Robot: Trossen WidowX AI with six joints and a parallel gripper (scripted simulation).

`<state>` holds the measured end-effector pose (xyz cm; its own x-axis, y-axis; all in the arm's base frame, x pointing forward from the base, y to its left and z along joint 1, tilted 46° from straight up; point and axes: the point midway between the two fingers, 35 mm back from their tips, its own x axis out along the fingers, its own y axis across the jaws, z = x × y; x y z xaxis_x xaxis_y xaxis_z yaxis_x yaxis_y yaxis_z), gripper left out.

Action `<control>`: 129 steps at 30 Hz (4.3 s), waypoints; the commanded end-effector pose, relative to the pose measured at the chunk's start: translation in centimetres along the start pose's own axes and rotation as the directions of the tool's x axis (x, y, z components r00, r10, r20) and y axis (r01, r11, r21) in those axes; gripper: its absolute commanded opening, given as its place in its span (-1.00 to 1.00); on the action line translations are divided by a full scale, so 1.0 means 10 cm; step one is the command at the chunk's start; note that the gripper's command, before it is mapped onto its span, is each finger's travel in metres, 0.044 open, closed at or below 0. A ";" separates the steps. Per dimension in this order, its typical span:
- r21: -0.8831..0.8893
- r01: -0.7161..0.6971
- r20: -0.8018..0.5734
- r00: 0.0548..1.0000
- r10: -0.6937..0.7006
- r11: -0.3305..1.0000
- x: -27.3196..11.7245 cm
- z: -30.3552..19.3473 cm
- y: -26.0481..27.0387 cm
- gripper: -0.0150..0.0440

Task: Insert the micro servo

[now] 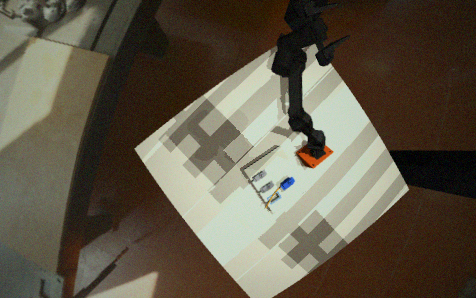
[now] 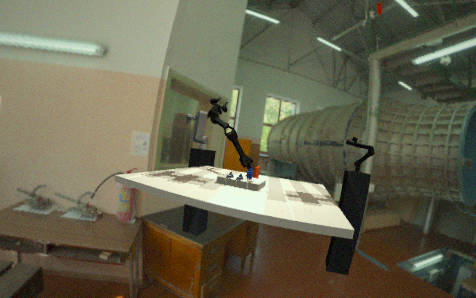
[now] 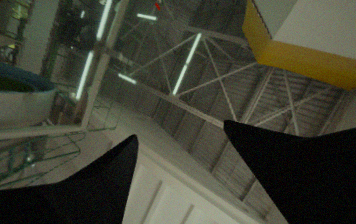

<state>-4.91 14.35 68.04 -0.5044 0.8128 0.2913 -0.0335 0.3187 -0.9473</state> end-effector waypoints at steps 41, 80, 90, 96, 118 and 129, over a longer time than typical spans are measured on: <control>-0.338 0.449 0.425 0.857 -0.291 0.827 -0.62 1.54 -0.57 -0.49; -0.268 0.871 0.691 0.472 -0.547 0.413 -1.98 2.18 -0.99 -0.49; -0.194 0.945 0.733 0.318 -0.601 0.263 -2.52 2.23 -1.05 -0.49; -0.172 0.969 0.746 0.247 -0.619 0.179 -2.77 2.23 -1.06 -0.49; -0.037 0.989 0.747 -0.069 -0.661 -0.145 -3.86 2.04 -0.98 -0.49; 0.010 0.967 0.731 -0.182 -0.658 -0.256 -4.25 1.89 -0.91 -0.49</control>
<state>-0.83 -31.03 62.74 -0.5481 -0.6769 0.4913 -0.4831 0.7357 0.4746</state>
